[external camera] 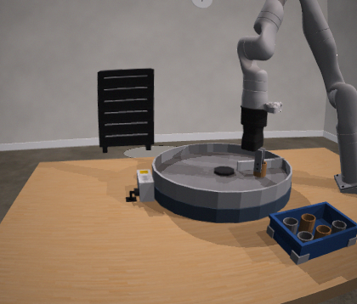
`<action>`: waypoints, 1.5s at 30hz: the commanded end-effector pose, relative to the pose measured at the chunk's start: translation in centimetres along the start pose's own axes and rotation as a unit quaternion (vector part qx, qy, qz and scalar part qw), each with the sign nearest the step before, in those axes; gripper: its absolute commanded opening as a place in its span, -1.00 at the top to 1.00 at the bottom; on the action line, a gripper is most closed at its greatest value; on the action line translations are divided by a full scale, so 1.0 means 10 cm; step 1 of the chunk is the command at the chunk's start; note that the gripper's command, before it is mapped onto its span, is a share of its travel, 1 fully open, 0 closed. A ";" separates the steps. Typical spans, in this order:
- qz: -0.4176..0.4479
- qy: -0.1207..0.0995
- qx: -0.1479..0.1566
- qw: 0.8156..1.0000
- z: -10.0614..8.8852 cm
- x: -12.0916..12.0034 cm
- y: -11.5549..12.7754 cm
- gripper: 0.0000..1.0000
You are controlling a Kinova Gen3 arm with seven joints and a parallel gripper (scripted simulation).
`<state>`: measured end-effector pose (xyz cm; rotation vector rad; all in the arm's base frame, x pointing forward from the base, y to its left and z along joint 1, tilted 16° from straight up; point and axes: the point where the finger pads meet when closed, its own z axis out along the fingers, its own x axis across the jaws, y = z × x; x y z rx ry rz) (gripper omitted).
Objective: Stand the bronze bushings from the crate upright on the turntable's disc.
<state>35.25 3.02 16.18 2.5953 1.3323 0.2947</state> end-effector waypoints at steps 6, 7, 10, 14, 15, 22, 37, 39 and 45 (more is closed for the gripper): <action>0.000 0.000 -0.001 1.000 0.00 0.00 0.00 1.00; 0.000 0.000 -0.001 1.000 0.00 0.00 0.00 1.00; 0.000 0.000 -0.001 1.000 0.00 0.00 0.00 1.00; 0.000 0.000 -0.001 1.000 0.01 0.00 0.00 1.00; 0.000 0.000 -0.001 1.000 0.02 0.00 0.00 1.00; 0.000 0.000 -0.001 1.000 0.04 0.00 0.00 1.00; 0.000 0.000 -0.001 1.000 0.06 0.00 0.00 1.00; 0.000 0.000 -0.001 1.000 0.06 0.00 0.00 1.00; 0.000 0.000 -0.001 1.000 0.06 0.00 0.00 1.00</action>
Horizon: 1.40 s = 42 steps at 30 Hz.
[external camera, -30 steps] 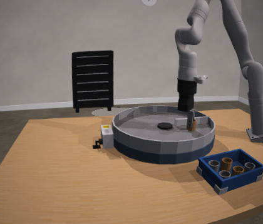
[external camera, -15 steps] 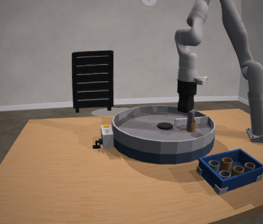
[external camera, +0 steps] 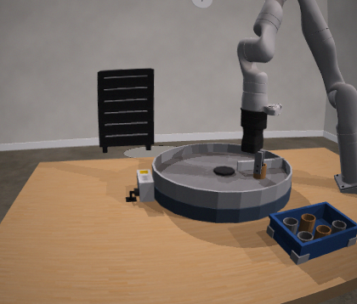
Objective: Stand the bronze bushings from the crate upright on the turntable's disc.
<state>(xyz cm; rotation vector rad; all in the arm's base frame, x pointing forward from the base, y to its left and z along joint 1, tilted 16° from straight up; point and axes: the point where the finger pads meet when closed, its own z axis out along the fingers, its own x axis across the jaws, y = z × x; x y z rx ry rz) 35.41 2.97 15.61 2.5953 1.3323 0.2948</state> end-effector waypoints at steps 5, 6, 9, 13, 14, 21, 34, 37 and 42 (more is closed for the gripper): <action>0.000 0.000 -0.001 1.000 0.00 0.00 0.00 1.00; 0.000 0.000 -0.001 1.000 0.00 0.00 0.00 1.00; 0.000 0.000 -0.001 1.000 0.00 0.00 0.00 1.00; 0.000 0.000 -0.001 1.000 0.00 0.00 0.00 1.00; 0.000 0.000 -0.001 1.000 0.00 0.00 0.00 1.00; 0.000 0.000 -0.001 1.000 0.00 0.00 0.00 1.00; 0.000 0.000 -0.001 1.000 0.00 0.00 0.00 0.25; 0.000 0.000 -0.001 1.000 0.00 0.00 0.00 0.25; 0.000 0.000 -0.001 1.000 0.00 0.00 0.00 0.25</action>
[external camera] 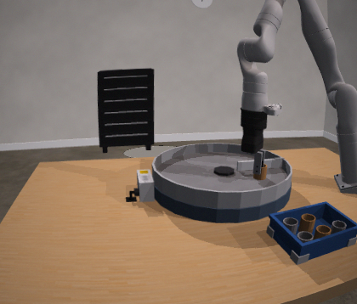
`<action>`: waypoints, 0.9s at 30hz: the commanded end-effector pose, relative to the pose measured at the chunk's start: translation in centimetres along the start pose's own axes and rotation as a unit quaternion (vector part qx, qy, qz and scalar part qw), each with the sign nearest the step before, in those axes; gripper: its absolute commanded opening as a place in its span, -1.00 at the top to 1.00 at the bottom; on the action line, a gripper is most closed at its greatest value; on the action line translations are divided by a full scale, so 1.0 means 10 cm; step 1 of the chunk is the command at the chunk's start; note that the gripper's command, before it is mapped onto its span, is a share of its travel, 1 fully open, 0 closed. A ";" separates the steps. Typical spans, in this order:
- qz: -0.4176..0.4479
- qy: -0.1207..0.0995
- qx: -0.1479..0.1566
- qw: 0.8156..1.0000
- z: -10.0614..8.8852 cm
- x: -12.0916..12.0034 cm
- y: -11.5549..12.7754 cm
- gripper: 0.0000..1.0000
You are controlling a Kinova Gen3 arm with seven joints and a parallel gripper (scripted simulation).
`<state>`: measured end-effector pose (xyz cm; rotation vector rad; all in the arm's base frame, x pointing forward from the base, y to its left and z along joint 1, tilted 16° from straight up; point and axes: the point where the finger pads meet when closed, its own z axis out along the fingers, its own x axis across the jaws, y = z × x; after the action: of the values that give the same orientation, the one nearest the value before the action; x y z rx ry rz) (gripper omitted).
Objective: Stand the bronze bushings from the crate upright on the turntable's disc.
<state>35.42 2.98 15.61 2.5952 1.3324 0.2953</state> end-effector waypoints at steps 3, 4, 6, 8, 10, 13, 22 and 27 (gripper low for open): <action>0.000 0.000 -0.001 1.000 0.00 0.00 0.00 0.25; 0.000 0.000 -0.001 1.000 0.00 0.00 0.00 0.25; 0.000 0.000 -0.001 1.000 0.00 0.00 0.00 0.25; 0.000 0.000 -0.001 1.000 0.00 0.00 0.00 0.25; 0.000 0.000 -0.001 1.000 0.00 0.00 0.00 0.25; 0.000 0.000 -0.001 1.000 0.00 0.00 0.00 0.25; 0.000 0.000 -0.001 1.000 -0.04 0.00 0.00 0.25; 0.000 0.000 -0.001 1.000 -0.22 0.00 0.00 0.25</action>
<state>34.59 3.24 16.53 2.6032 1.3436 0.2734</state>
